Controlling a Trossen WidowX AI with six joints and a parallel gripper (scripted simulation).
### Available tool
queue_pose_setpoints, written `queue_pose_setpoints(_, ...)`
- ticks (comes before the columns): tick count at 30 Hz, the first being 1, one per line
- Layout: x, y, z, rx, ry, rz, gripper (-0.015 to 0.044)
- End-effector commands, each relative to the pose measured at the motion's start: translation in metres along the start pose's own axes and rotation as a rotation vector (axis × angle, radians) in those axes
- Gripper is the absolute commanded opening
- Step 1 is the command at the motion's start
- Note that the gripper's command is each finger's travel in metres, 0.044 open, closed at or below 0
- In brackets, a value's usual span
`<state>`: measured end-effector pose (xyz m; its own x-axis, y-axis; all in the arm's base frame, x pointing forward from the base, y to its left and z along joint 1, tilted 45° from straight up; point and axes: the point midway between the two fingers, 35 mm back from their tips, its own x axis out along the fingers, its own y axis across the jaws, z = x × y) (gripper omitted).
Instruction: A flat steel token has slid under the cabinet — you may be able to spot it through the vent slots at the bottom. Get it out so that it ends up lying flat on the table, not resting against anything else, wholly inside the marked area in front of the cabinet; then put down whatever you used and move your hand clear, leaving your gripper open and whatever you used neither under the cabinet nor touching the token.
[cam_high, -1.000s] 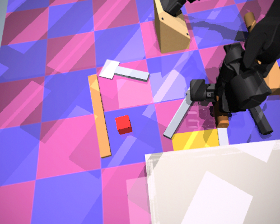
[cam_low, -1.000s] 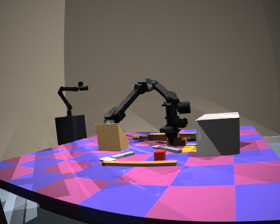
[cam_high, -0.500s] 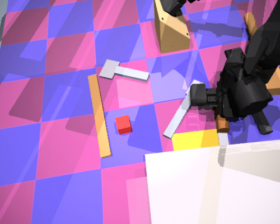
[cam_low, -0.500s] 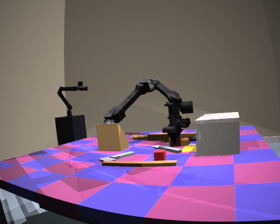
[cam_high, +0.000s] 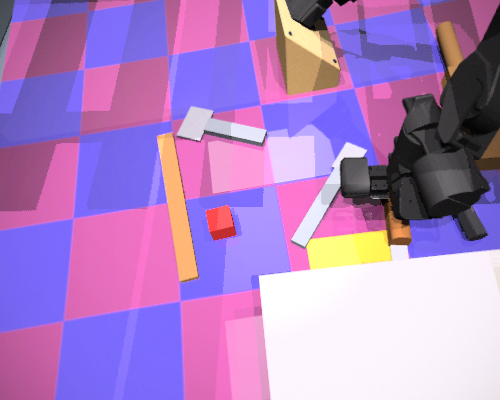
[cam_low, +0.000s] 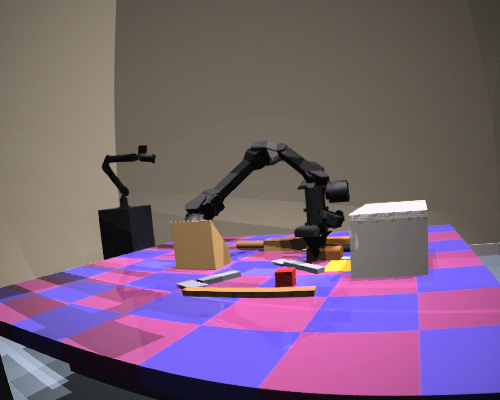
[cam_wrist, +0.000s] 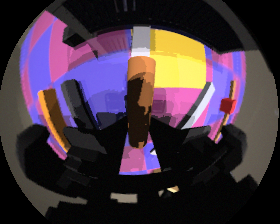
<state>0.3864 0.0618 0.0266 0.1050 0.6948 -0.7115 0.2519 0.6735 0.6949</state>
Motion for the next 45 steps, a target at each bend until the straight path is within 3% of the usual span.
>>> queue_pose_setpoints(1, 0.000, 0.000, 0.005, -0.005, -0.001, 0.003, 0.0000)
queue_pose_setpoints(45, 0.000, -0.002, 0.042, -0.006, -0.003, 0.003, 0.0000)
